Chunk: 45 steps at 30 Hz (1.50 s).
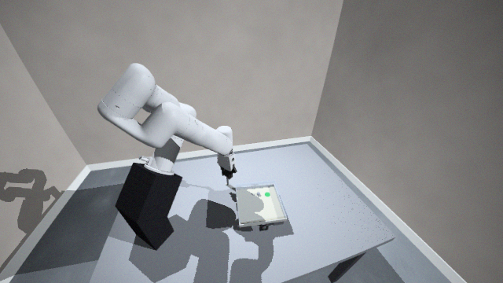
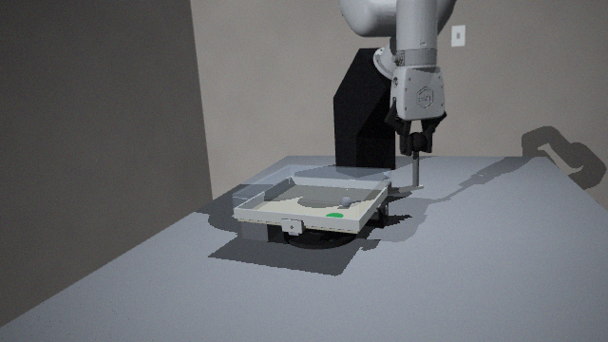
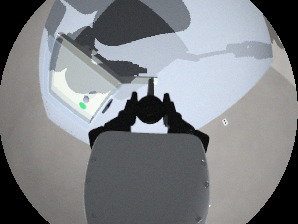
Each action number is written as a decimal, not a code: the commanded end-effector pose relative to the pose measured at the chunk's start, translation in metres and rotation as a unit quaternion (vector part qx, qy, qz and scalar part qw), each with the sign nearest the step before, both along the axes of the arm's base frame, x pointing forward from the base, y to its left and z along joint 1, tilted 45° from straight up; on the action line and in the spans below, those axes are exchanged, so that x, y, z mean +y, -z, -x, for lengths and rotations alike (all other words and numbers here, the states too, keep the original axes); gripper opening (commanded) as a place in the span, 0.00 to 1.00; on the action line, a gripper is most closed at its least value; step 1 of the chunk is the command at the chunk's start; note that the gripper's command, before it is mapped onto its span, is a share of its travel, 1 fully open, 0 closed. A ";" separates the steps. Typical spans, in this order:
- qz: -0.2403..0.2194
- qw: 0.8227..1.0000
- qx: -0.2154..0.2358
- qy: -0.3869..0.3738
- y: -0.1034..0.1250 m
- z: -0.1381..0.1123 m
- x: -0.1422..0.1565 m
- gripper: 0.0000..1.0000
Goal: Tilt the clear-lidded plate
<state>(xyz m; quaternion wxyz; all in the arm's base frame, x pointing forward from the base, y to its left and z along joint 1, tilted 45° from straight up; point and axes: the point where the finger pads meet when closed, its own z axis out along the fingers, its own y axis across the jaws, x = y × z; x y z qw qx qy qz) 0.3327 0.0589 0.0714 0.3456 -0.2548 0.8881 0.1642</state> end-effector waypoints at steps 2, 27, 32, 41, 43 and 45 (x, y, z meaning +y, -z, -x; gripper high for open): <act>0.000 1.000 -0.001 0.000 0.000 0.000 0.001 0.00; 0.000 1.000 -0.001 0.000 -0.002 0.000 -0.001 0.00; 0.000 1.000 -0.001 0.000 0.000 0.000 0.000 0.00; 0.000 1.000 -0.001 0.000 0.001 -0.001 0.002 0.00; 0.000 1.000 -0.001 0.000 0.001 -0.001 0.002 0.00; 0.000 1.000 -0.001 0.000 0.001 -0.001 0.002 0.00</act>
